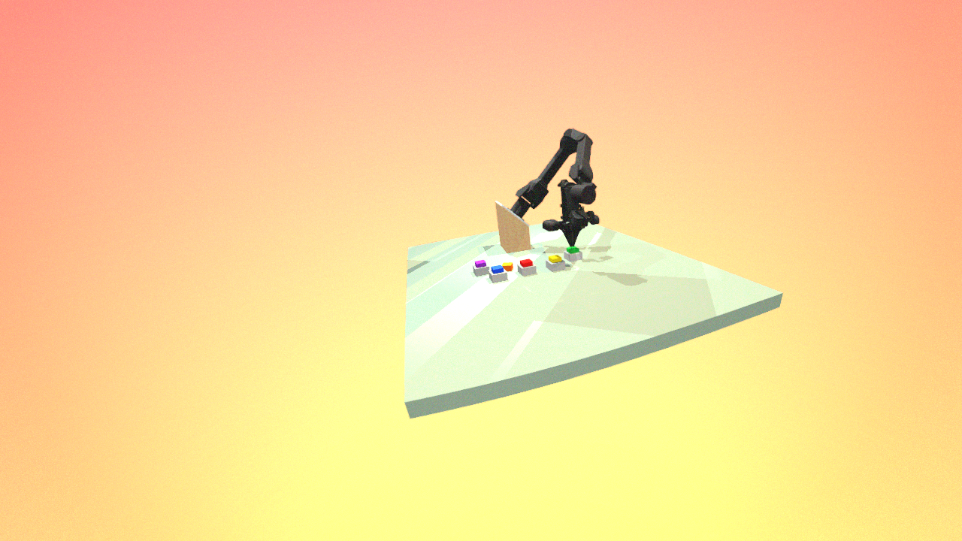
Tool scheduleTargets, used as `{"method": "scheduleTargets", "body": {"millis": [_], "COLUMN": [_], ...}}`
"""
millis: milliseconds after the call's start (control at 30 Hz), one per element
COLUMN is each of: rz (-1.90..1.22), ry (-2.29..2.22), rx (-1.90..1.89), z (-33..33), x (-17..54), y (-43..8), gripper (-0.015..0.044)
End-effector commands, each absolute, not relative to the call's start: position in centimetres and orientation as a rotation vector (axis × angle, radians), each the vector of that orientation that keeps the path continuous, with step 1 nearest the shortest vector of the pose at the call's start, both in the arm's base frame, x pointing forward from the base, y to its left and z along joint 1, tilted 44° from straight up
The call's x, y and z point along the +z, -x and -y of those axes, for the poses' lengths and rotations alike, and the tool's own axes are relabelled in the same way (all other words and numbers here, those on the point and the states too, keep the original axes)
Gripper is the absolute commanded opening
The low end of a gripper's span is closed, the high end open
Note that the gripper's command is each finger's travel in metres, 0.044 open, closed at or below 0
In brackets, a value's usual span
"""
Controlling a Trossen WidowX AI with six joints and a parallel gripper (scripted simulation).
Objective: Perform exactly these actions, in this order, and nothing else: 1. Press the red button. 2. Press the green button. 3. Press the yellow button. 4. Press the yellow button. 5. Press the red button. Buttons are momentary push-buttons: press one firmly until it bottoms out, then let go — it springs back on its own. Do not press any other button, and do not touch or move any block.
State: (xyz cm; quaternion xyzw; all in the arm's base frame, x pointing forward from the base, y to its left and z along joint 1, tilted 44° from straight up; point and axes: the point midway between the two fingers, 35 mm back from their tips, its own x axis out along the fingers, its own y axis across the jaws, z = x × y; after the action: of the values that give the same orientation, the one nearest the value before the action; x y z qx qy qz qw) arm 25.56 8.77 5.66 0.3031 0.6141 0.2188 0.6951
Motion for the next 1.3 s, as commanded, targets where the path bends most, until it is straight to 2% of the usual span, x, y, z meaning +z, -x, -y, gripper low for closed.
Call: {"method": "scheduleTargets", "body": {"millis": [0, 133, 300, 467, 800, 1000, 1133, 1267], "rz": [-1.359, -1.359, -1.361, -1.361, -1.359, -1.359, -1.358, -1.357], "ry": [-0.675, -0.674, -0.672, -0.672, -0.667, -0.667, -0.668, -0.669], "rx": [0.491, 0.490, 0.488, 0.488, 0.485, 0.485, 0.486, 0.487], "z": [-7.4, -7.2, -3.4, -3.2, 3.9, 3.9, 0.6, -0.1], "x": [7.3, 7.4, 11.5, 11.6, 6.0, 5.6, 2.1, 1.4], "y": [-25.4, -25.4, -24.5, -24.5, -28.9, -29.0, -29.8, -29.9], "gripper": [0.0020, 0.0020, 0.0020, 0.0020, 0.0020, 0.0020, 0.0020, 0.0020]}}
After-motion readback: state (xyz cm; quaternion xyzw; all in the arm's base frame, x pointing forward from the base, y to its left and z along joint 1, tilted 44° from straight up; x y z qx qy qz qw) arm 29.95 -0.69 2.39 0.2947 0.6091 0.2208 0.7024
